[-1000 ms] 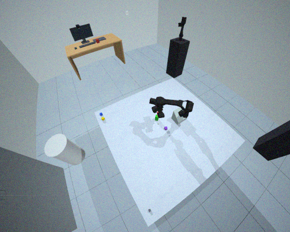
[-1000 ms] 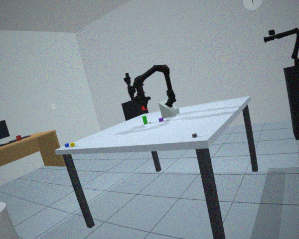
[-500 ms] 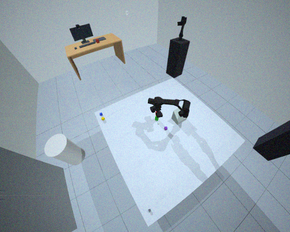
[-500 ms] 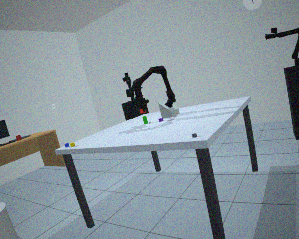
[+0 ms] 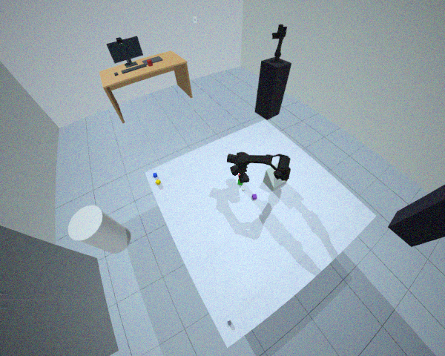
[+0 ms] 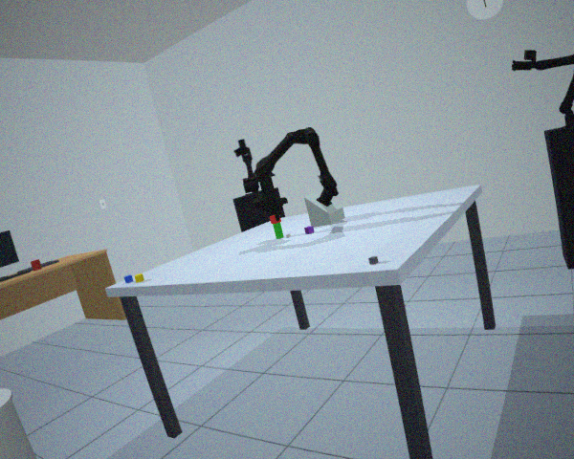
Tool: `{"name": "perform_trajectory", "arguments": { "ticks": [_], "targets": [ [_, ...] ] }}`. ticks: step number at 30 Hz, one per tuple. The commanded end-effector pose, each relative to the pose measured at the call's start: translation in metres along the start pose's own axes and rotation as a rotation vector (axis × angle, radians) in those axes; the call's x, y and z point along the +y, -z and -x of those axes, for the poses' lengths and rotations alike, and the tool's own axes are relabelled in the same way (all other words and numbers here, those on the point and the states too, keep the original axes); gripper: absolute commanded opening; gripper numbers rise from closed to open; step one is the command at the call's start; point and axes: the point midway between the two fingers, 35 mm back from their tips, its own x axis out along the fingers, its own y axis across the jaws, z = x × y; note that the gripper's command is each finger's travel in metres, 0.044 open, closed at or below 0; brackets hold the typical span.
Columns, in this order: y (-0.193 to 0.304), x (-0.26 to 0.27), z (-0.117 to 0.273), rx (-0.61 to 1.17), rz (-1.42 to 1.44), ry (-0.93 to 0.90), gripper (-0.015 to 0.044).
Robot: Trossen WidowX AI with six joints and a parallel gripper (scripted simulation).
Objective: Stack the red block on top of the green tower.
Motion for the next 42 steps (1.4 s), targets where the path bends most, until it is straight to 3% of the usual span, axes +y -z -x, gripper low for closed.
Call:
{"name": "perform_trajectory", "arguments": {
  "ticks": [1, 27, 42],
  "targets": [
    [0.0005, 0.0004, -0.0019, 0.000, -0.004, -0.004, 0.0000],
    [0.0003, 0.0001, 0.0022, 0.000, -0.004, -0.003, 0.0000],
    [0.0006, -0.0001, -0.0018, 0.001, -0.002, -0.001, 0.0394]
  ]
}}
